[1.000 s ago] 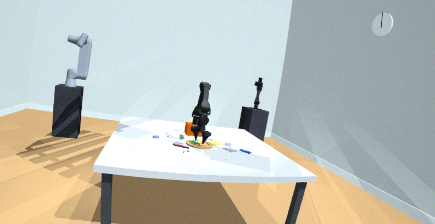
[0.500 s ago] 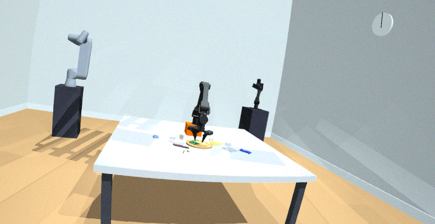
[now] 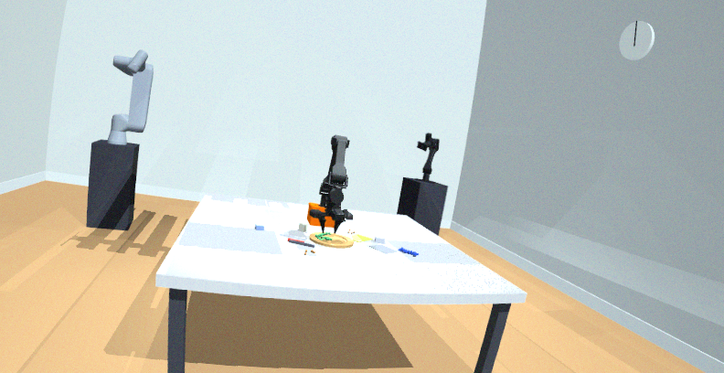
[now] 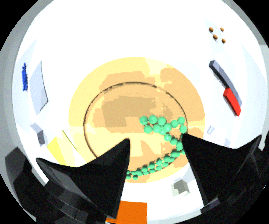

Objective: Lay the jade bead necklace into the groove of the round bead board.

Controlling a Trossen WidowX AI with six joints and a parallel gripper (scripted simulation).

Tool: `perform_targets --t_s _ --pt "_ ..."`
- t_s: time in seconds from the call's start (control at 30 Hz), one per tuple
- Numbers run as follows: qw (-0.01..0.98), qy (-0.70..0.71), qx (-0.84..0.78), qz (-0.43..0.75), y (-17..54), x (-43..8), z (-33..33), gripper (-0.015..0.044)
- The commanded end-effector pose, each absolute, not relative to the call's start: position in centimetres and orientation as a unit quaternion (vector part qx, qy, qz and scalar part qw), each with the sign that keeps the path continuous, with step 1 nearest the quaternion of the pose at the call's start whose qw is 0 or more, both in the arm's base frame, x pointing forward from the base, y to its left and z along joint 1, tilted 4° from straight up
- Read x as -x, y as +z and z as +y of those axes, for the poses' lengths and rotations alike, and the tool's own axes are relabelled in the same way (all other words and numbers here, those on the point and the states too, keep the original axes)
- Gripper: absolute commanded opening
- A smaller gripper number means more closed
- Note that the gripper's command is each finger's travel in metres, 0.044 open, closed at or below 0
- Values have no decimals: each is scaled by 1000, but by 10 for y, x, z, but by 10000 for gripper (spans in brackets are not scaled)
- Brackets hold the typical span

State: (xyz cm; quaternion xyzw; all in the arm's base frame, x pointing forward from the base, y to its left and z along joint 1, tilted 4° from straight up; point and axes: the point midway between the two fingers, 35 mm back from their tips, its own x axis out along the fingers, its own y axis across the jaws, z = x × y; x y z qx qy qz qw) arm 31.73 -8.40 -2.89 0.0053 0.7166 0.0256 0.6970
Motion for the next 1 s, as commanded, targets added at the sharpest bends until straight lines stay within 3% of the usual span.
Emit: perform_targets --t_s 0.0,0.97 --pt "643 306 275 645 -15 -317 -93 250" --pt "642 318 294 632 -24 -321 -94 250"
